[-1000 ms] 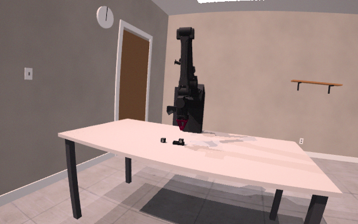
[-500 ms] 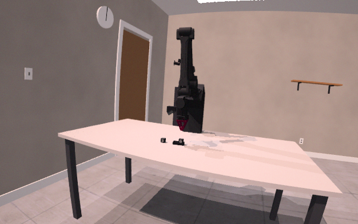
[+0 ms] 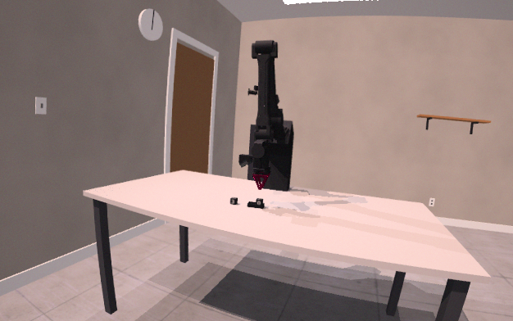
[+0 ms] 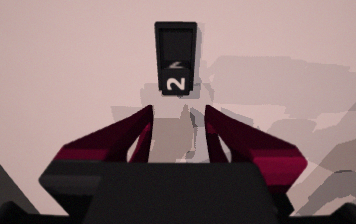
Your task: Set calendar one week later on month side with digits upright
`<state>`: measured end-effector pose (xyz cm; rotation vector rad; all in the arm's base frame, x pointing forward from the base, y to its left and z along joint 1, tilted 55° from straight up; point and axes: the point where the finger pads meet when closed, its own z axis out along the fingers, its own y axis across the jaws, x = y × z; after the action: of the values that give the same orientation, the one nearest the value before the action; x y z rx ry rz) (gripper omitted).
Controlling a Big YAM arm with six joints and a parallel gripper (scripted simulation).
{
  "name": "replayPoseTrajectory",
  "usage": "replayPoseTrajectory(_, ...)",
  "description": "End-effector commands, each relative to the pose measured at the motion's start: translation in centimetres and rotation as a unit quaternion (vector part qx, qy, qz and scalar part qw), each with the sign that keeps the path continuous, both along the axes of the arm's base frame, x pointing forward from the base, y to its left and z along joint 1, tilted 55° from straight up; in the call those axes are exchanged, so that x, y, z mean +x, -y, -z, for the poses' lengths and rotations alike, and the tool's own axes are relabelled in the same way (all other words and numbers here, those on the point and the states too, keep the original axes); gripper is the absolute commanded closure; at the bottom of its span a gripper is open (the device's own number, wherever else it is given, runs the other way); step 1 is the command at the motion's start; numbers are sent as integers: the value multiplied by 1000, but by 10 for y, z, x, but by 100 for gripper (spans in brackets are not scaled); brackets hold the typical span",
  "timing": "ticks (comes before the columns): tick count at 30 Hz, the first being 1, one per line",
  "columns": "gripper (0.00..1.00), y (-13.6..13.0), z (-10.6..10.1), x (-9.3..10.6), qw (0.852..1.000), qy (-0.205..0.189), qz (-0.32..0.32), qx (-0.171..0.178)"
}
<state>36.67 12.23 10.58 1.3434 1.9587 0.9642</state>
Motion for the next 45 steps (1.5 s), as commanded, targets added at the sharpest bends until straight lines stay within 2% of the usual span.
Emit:
replayPoseTrajectory(1,56,4,-2,10,1000,7,12,7)
replayPoseTrajectory(25,56,-3,20,32,1000,4,12,5)
replayPoseTrajectory(32,56,-4,15,33,1000,12,11,8)
replayPoseTrajectory(36,56,-4,23,34,1000,3,11,5)
replayPoseTrajectory(45,56,-5,18,36,1000,9,11,7)
